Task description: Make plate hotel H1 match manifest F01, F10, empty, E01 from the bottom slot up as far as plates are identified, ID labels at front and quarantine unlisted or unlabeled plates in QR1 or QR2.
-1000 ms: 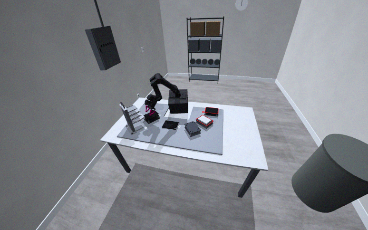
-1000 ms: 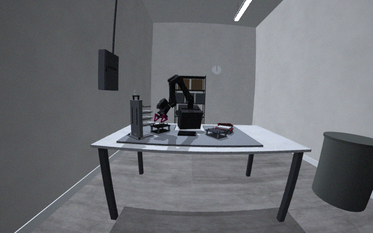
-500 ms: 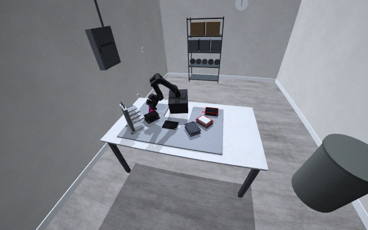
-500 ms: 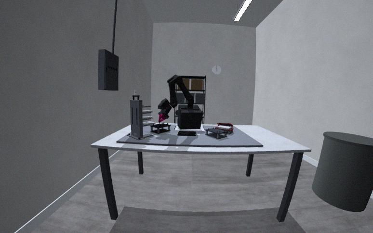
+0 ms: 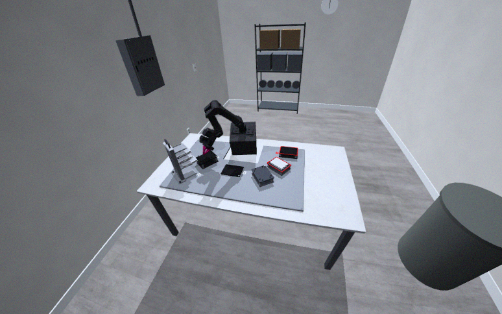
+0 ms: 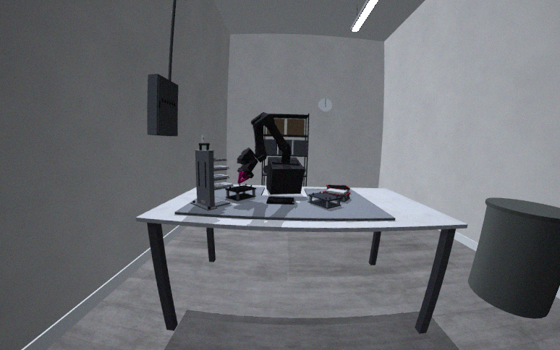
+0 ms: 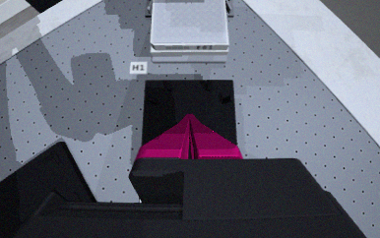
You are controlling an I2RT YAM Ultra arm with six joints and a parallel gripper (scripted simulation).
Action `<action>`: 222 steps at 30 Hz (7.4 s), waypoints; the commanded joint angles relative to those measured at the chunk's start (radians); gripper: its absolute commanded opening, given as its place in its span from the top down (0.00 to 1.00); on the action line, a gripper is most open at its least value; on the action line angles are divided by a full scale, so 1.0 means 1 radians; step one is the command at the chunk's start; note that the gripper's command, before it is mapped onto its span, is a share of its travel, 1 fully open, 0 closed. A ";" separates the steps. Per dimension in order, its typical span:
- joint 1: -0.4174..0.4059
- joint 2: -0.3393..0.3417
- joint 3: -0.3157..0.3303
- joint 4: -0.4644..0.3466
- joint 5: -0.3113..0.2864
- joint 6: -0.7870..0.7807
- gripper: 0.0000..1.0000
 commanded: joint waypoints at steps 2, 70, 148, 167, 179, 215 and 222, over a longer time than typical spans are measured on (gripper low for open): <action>-0.003 -0.005 0.000 0.004 -0.001 -0.001 1.00; 0.045 -0.011 0.135 -0.121 0.037 0.032 1.00; 0.091 0.011 0.317 -0.267 0.075 0.062 1.00; 0.100 0.020 0.364 -0.302 0.082 0.068 1.00; 0.106 0.026 0.392 -0.322 0.087 0.071 1.00; 0.111 0.033 0.421 -0.343 0.091 0.074 1.00; 0.111 0.033 0.421 -0.343 0.091 0.074 1.00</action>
